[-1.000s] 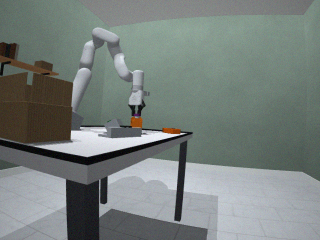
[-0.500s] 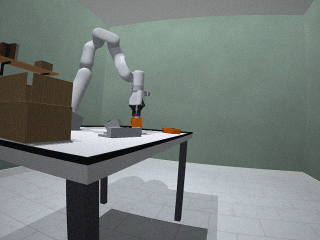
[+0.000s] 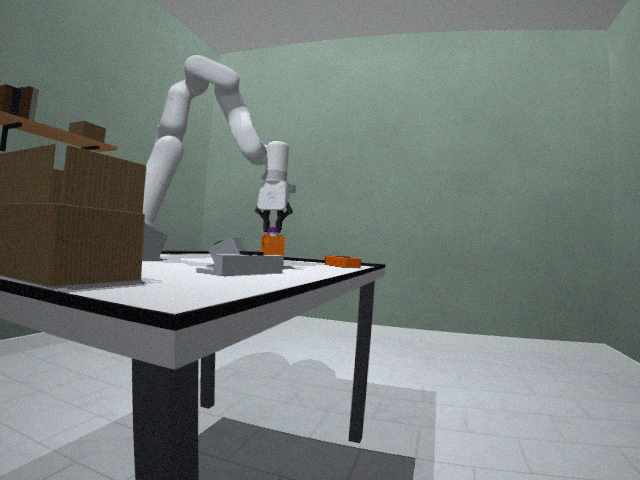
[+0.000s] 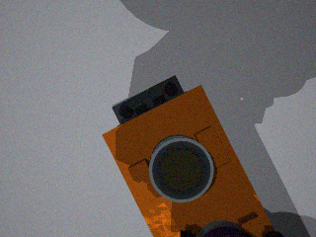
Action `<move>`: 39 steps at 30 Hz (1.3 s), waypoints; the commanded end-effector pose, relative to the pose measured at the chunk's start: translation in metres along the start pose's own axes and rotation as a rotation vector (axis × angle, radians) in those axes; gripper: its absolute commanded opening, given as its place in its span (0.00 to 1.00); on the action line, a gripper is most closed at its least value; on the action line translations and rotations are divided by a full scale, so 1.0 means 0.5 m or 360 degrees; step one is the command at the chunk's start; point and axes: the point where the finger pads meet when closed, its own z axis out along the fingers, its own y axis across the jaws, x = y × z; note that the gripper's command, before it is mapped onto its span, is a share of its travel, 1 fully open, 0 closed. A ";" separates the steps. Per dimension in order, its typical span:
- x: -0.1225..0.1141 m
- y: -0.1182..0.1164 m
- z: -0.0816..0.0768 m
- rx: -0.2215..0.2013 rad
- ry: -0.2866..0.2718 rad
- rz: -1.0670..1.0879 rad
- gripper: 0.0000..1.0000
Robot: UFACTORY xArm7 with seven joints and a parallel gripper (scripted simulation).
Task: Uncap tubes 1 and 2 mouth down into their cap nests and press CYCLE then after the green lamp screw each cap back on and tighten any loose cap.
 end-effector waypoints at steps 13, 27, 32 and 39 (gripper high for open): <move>0.001 0.003 -0.003 -0.0009 0.0034 -0.1223 0.00; 0.001 0.003 -0.004 -0.0018 0.0037 -0.2005 0.00; 0.001 0.003 -0.004 -0.0018 0.0037 -0.2005 0.00; 0.001 0.003 -0.004 -0.0018 0.0037 -0.2005 0.46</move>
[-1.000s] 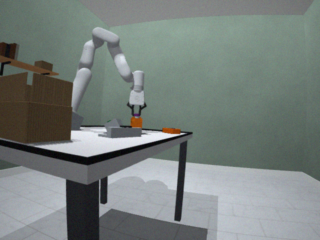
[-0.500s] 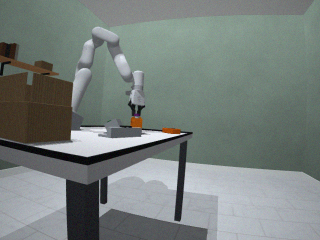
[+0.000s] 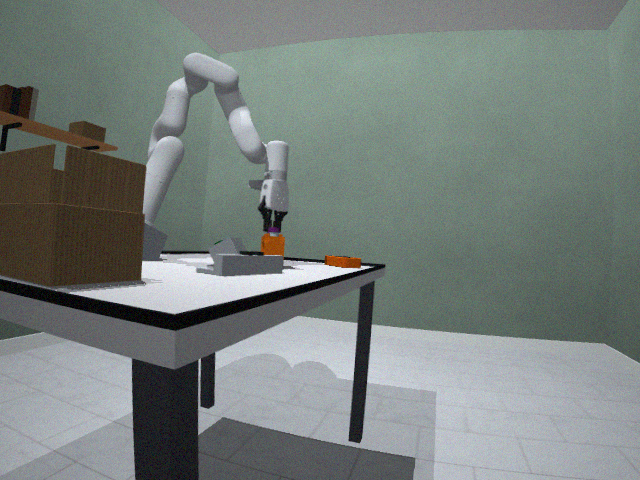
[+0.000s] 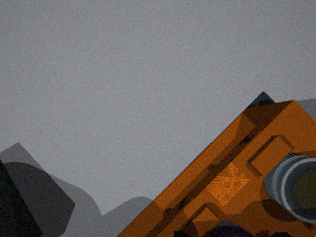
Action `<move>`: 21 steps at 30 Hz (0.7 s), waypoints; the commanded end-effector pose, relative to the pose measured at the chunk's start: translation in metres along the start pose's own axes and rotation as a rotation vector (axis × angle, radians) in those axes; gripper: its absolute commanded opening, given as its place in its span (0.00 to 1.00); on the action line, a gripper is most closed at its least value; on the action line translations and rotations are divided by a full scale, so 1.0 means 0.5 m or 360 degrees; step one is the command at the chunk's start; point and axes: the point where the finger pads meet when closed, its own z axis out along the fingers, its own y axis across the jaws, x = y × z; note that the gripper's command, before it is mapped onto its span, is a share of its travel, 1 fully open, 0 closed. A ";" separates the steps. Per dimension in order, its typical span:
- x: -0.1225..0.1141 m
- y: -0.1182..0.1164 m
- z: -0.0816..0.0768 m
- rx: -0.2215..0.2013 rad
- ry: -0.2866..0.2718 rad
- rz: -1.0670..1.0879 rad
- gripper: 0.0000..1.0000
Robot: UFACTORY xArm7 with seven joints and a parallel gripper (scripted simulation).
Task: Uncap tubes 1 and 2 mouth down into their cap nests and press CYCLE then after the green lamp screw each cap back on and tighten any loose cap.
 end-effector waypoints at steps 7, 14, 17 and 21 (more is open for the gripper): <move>-0.002 0.004 -0.003 -0.0010 0.0000 -0.0008 0.46; -0.002 0.004 -0.003 -0.0011 0.0003 0.0669 0.46; -0.002 0.004 -0.003 -0.0012 0.0003 0.0743 0.46; -0.002 0.004 -0.003 -0.0013 0.0006 0.1129 0.46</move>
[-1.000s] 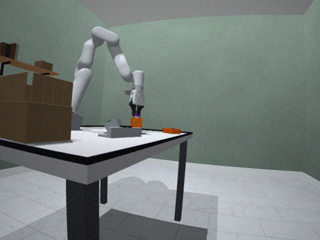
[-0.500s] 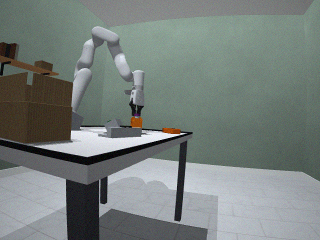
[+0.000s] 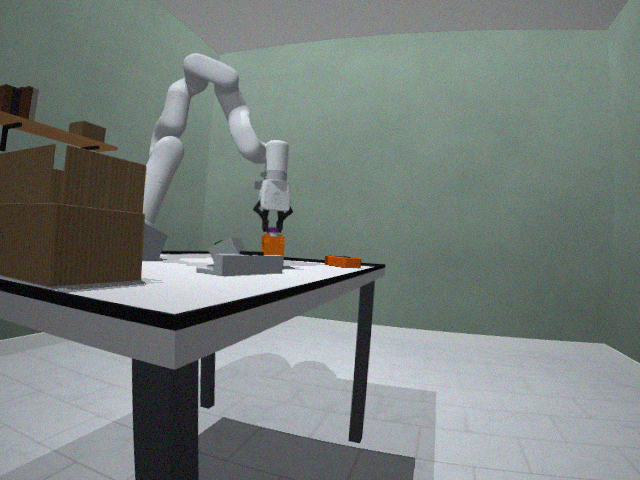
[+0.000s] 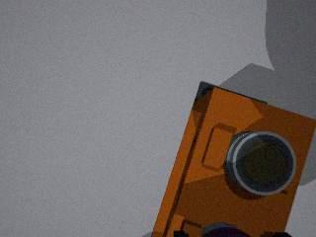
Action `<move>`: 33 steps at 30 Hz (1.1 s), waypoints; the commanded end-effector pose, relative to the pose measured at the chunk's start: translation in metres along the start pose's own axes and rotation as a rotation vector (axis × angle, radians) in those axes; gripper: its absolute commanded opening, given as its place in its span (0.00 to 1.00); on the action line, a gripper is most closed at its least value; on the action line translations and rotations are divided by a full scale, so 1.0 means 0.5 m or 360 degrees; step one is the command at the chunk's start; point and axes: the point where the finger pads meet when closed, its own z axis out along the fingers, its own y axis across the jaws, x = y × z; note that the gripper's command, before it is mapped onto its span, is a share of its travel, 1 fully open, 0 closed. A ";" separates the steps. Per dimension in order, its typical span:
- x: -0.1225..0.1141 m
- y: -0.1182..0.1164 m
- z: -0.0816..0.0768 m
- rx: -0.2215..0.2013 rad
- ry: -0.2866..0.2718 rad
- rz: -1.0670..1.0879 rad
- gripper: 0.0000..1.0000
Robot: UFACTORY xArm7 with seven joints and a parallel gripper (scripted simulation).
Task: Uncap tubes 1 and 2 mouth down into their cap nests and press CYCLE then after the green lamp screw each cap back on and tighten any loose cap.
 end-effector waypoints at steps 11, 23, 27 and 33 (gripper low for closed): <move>-0.001 0.003 -0.003 -0.0001 -0.0049 0.1149 0.46; -0.001 0.003 -0.003 -0.0009 -0.0055 0.1737 0.46; -0.001 0.003 -0.003 -0.0009 -0.0055 0.1737 0.46; -0.001 0.003 -0.003 -0.0009 -0.0055 0.1737 0.00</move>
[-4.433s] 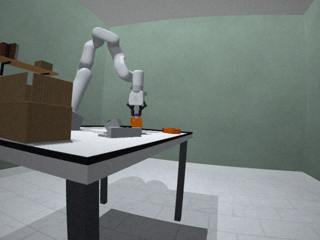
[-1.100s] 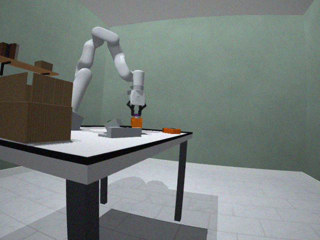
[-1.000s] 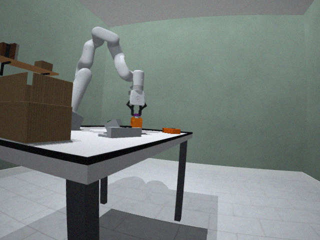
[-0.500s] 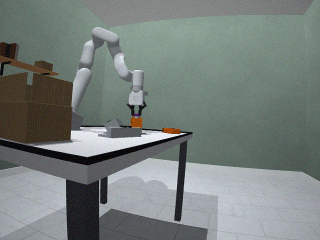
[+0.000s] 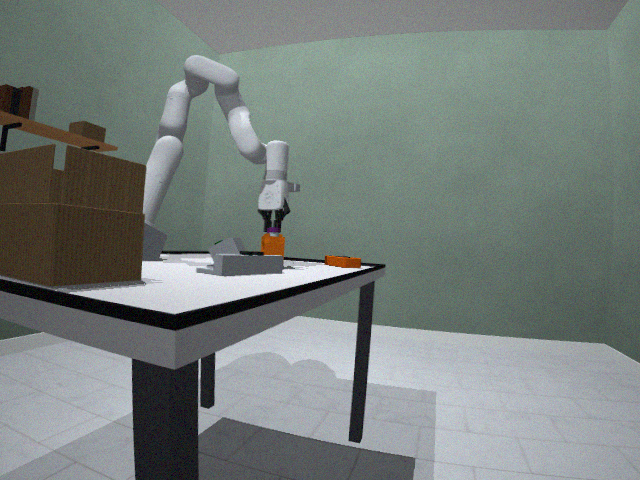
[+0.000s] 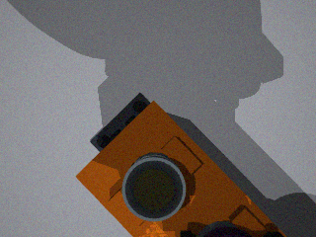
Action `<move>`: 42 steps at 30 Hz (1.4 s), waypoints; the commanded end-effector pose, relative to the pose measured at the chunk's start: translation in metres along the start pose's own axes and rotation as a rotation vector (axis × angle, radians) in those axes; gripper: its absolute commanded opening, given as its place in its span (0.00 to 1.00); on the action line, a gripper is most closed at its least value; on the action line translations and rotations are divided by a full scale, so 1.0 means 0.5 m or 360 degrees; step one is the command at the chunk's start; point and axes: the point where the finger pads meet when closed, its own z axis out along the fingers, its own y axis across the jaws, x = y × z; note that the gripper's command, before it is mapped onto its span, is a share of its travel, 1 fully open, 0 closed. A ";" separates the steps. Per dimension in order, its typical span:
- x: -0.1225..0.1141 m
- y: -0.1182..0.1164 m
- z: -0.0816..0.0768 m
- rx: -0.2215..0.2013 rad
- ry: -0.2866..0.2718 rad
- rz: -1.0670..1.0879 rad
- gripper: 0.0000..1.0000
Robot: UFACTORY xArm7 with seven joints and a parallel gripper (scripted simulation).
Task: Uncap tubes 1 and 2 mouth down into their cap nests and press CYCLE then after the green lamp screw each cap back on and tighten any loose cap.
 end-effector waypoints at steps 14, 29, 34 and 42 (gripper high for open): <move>0.002 0.002 -0.003 -0.0007 -0.0005 -0.0150 0.00; 0.002 0.002 -0.003 -0.0007 -0.0010 -0.1296 0.00; 0.002 0.002 -0.003 -0.0004 -0.0007 -0.1568 0.00; 0.002 0.002 -0.003 -0.0004 -0.0013 -0.2145 0.00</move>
